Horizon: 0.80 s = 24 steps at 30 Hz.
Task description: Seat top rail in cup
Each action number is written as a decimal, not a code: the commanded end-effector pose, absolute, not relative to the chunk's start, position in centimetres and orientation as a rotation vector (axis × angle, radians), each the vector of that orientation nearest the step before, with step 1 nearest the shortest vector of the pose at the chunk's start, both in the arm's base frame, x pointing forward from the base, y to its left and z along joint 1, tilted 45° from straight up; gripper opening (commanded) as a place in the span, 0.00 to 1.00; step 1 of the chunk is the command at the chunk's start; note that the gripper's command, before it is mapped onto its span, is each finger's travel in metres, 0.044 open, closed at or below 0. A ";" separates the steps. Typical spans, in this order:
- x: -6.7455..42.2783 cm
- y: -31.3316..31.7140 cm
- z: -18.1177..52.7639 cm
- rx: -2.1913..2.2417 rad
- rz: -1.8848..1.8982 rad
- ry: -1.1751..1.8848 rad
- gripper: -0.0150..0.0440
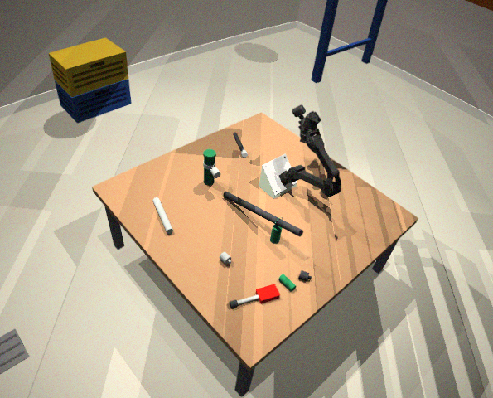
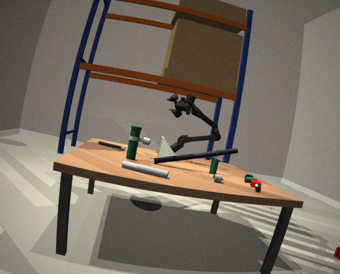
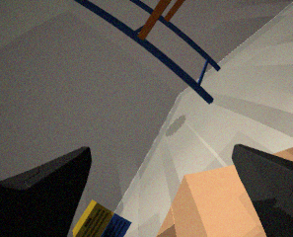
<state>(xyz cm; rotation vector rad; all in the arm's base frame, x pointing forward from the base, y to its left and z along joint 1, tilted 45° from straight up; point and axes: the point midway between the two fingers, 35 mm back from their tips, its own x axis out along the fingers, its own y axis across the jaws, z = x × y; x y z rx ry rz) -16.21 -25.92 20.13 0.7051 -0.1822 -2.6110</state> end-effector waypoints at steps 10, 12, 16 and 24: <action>2.5 -32.5 12.7 0.893 -1.471 0.797 1.00; 5.8 -32.1 11.9 0.888 -1.272 0.883 1.00; 12.0 -30.1 10.8 0.867 -0.874 1.003 1.00; 22.8 -23.6 10.8 0.820 -0.128 1.051 1.00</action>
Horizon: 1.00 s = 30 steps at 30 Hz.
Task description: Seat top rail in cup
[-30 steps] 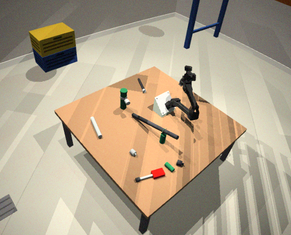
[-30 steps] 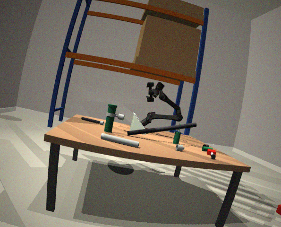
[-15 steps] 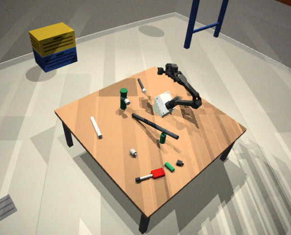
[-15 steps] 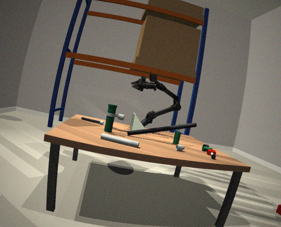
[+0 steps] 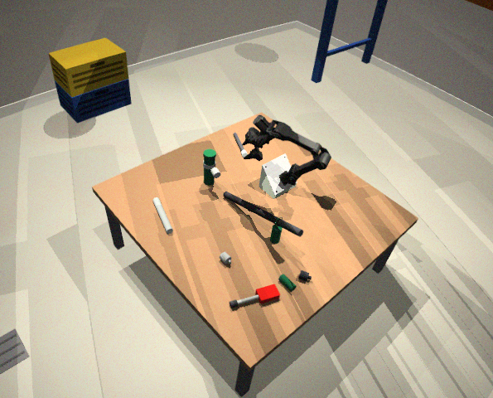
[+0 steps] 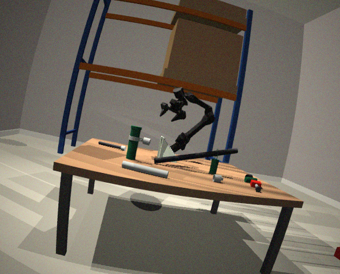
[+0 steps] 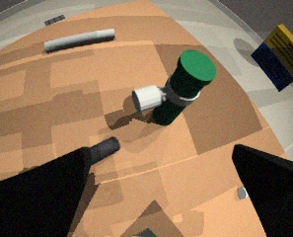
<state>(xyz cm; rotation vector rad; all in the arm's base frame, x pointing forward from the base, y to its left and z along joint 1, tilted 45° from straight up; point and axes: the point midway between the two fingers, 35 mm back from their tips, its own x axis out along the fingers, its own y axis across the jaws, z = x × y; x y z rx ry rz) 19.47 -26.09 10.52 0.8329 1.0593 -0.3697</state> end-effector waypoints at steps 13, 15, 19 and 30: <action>27.6 -19.8 11.5 0.772 0.244 0.976 1.00; 27.7 -20.4 10.9 0.684 0.284 0.959 1.00; 27.9 -22.7 8.4 0.384 0.416 0.896 1.00; 27.3 -28.5 0.0 -0.523 0.777 0.634 1.00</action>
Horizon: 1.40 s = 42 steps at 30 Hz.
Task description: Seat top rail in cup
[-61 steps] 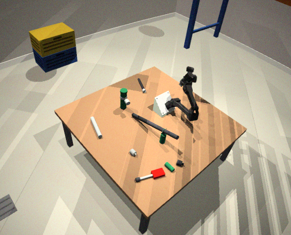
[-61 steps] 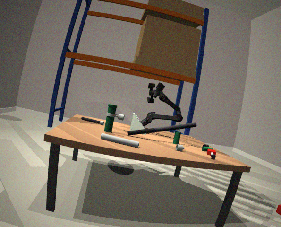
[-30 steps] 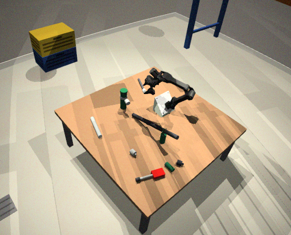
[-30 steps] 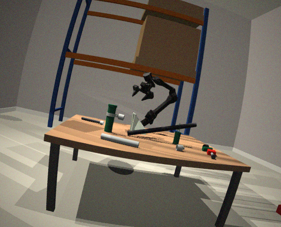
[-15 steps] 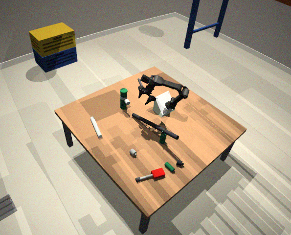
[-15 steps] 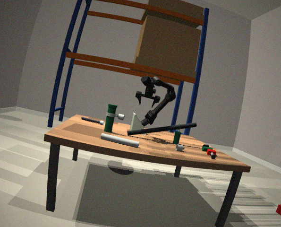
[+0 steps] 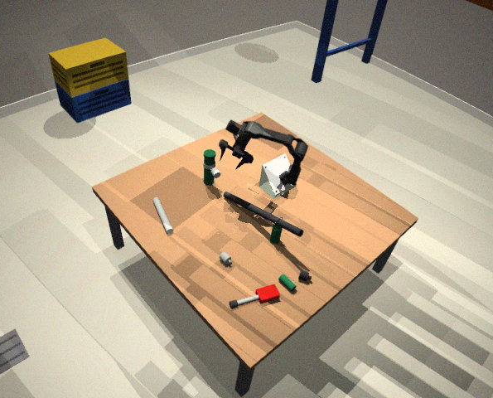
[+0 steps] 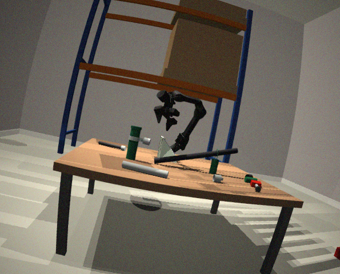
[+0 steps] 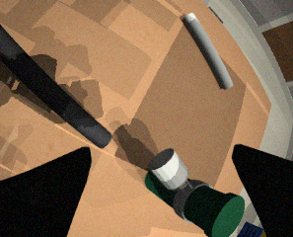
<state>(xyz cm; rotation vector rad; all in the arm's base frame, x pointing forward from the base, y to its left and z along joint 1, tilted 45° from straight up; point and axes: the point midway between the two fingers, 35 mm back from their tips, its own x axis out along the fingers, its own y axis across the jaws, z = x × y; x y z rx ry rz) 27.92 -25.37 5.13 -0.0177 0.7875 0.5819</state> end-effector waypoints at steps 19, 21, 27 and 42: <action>27.5 -27.7 -1.8 -0.578 0.796 0.615 1.00; 27.6 -26.6 -3.0 -0.578 0.796 0.615 1.00; 27.7 -25.0 -4.4 -0.578 0.796 0.613 1.00; 29.0 -24.1 -6.0 -0.579 0.796 0.614 1.00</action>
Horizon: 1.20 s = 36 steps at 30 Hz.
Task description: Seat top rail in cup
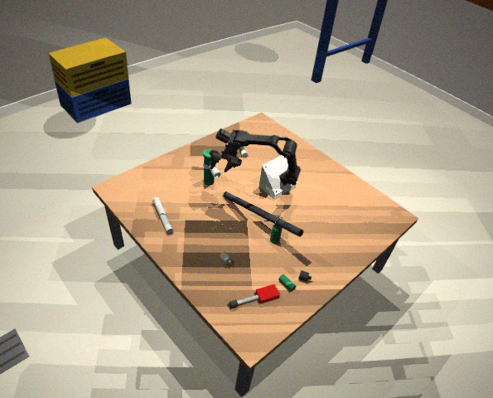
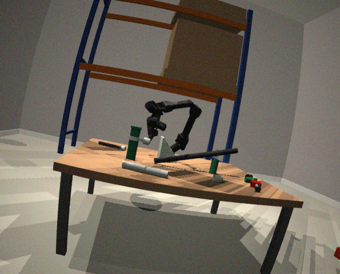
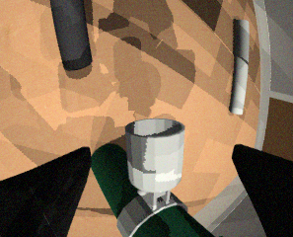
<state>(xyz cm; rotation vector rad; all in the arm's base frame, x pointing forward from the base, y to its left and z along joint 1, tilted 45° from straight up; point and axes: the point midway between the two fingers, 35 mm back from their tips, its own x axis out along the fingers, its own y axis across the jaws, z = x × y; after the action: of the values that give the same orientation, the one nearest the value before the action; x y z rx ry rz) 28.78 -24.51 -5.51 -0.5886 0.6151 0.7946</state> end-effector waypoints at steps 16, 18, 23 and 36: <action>30.5 -22.9 -7.8 -0.579 0.796 0.613 1.00; 30.7 -22.7 -8.0 -0.579 0.796 0.612 1.00; 31.1 -22.3 -8.5 -0.578 0.796 0.611 1.00; 31.6 -21.7 -9.2 -0.578 0.796 0.609 0.78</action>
<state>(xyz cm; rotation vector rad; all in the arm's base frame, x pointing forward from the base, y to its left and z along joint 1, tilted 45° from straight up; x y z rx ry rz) 31.57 -21.76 -9.12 -0.5828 0.6110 0.7971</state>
